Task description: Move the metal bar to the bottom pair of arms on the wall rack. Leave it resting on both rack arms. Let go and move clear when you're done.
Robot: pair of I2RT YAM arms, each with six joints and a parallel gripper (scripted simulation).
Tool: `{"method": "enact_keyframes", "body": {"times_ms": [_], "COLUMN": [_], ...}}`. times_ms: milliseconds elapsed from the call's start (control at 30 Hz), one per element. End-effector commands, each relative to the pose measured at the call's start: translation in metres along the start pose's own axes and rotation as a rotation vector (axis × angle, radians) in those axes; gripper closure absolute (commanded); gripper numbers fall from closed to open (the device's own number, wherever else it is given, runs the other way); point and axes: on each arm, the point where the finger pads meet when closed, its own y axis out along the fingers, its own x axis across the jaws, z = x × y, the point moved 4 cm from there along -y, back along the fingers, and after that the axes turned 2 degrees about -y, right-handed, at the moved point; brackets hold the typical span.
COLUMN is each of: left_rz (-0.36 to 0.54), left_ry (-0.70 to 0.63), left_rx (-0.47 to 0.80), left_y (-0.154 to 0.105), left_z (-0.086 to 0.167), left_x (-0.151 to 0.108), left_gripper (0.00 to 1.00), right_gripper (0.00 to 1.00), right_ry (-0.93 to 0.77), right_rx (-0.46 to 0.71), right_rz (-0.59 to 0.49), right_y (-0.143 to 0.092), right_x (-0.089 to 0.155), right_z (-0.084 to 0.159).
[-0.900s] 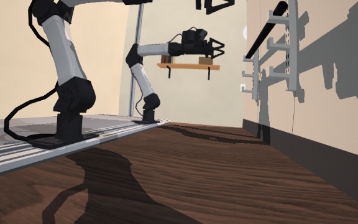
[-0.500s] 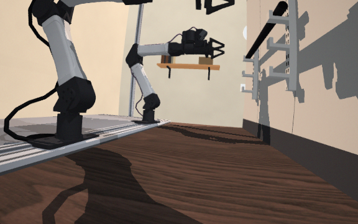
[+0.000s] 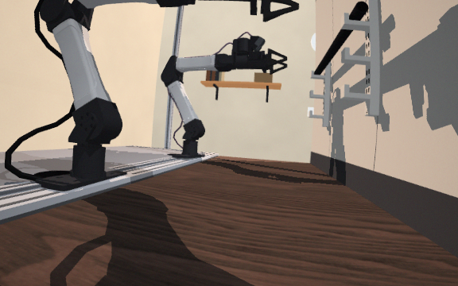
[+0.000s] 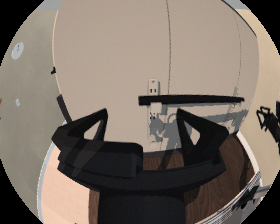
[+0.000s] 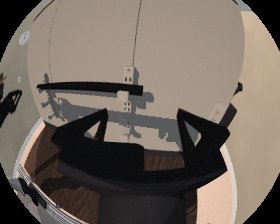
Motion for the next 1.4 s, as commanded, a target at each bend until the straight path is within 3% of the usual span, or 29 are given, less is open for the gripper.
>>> {"method": "enact_keyframes", "body": {"times_ms": [0,1367], "left_rz": [-0.006,-0.017], "left_ry": [0.071,0.539], "left_rx": [0.005,0.023], "left_y": [0.005,0.023], "left_z": [0.004,0.017], "left_x": [-0.004,-0.033], "left_gripper": [0.00,0.00], "right_gripper": [0.00,0.00], "right_ry": [-0.064,-0.513], "right_rx": [0.006,0.022], "right_rz": [0.020,0.041], "right_y": [0.006,0.023], "right_x": [0.002,0.035], "right_z": [0.001,0.003]}}
